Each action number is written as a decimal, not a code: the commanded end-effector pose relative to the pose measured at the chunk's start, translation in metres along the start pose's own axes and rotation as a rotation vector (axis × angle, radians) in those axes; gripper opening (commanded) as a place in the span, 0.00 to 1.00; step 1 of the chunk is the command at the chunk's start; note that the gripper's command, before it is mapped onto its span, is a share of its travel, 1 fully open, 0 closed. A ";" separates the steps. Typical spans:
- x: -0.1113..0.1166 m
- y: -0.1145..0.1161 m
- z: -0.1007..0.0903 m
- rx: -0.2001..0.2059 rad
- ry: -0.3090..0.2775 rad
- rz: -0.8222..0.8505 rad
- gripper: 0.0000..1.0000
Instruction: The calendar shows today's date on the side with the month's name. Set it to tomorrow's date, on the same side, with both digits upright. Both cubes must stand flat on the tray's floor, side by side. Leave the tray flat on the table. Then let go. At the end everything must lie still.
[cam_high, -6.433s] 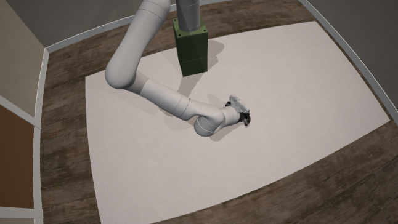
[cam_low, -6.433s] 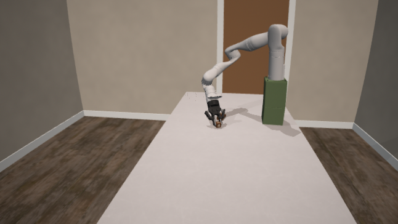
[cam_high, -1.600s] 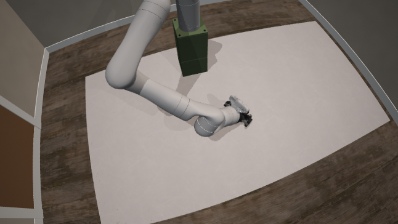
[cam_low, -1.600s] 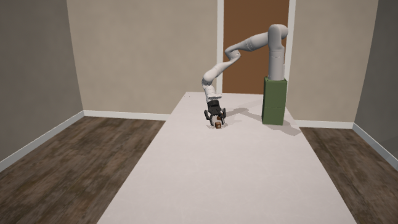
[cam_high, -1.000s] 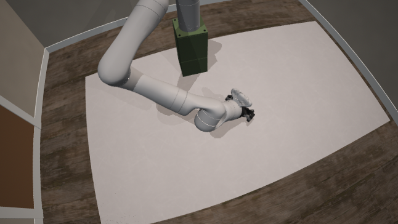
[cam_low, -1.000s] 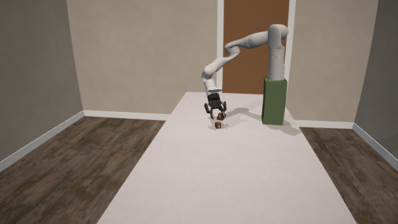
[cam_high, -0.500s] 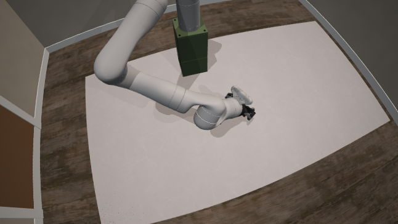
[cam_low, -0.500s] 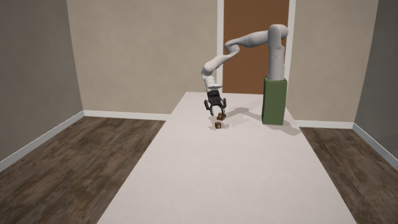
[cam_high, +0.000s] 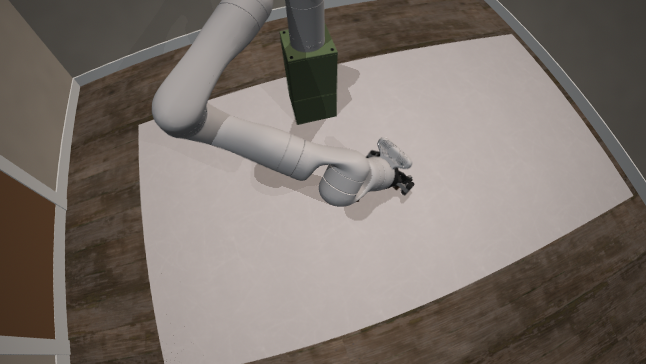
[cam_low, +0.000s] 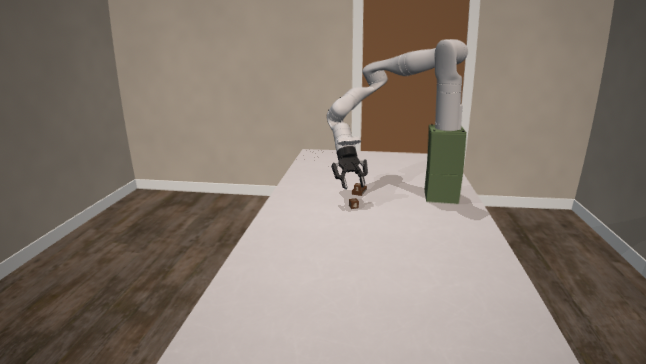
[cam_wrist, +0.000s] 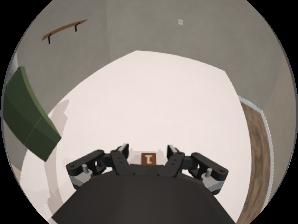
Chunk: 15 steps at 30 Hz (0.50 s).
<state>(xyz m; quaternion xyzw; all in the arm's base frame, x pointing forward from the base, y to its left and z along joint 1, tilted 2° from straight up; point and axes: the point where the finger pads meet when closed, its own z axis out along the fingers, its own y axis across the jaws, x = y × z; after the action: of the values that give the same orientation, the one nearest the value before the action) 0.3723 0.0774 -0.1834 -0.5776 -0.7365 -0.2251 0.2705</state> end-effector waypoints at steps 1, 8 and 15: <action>0.002 0.000 -0.001 0.007 -0.026 -0.010 0.67; 0.002 0.000 -0.001 0.009 -0.104 -0.008 0.67; 0.003 0.000 -0.001 0.004 -0.154 -0.009 0.67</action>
<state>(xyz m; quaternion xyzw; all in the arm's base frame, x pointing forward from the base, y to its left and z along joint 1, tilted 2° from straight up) 0.3710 0.0781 -0.1835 -0.5930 -0.7529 -0.1827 0.2192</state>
